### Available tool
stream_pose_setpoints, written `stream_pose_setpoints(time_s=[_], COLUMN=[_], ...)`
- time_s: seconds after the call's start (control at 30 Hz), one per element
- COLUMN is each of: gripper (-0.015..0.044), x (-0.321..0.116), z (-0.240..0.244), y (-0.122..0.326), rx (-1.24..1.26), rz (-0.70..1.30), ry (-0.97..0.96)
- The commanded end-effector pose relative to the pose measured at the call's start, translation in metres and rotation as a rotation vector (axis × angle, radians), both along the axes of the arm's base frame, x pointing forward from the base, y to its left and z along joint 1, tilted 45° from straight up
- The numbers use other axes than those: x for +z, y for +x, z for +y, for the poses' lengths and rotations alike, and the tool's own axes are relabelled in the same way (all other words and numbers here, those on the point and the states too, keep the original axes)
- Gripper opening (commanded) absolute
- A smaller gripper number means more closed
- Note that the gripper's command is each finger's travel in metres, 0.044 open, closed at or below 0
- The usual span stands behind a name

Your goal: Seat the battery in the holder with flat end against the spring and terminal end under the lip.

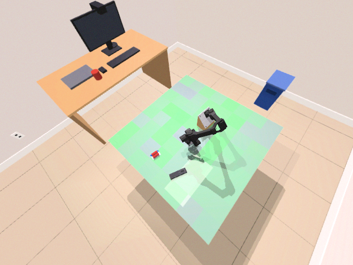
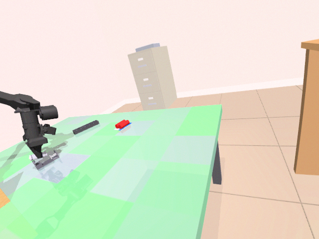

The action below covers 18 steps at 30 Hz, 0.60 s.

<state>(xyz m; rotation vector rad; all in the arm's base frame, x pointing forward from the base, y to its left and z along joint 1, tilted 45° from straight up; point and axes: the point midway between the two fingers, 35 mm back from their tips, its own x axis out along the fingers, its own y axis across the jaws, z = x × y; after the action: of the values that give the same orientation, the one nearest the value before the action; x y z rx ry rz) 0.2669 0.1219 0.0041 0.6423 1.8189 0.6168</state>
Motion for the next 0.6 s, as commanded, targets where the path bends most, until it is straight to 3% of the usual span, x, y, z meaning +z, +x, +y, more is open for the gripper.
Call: stream_pose_setpoints(time_s=[0.0,0.57], gripper=[0.0084,0.0084], x=[-0.0016,-0.0071], z=[0.0018,0.0066], y=[0.0024,0.0063], rx=[0.016,0.091], rz=[0.013,0.086], ry=[0.006,0.016])
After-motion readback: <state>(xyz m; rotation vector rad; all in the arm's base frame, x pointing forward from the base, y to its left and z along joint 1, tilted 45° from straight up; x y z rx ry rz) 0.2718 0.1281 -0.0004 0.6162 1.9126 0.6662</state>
